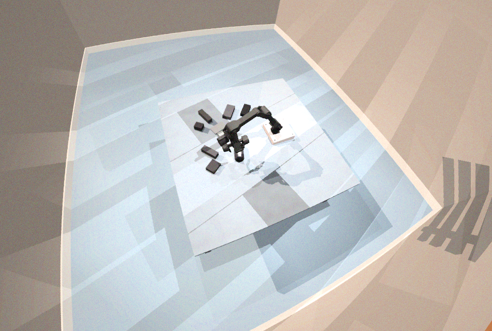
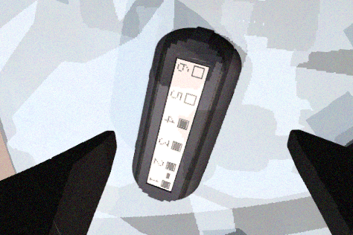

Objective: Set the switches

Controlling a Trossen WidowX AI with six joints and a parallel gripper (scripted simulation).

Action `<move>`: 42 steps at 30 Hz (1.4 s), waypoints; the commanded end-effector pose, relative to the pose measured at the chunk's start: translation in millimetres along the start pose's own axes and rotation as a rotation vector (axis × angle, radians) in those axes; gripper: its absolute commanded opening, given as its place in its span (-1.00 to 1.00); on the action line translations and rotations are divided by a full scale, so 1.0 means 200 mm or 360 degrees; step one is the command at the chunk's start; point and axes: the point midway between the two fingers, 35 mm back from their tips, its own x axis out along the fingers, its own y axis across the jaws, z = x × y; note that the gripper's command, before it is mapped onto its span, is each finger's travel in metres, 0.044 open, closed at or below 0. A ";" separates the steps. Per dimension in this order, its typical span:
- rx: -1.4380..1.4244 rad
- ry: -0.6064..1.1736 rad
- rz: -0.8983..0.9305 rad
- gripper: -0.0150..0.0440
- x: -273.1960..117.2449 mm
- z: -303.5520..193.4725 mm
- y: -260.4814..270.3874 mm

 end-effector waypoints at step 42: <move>0.3799 -0.0225 -0.0210 1.00 0.06 0.12 0.06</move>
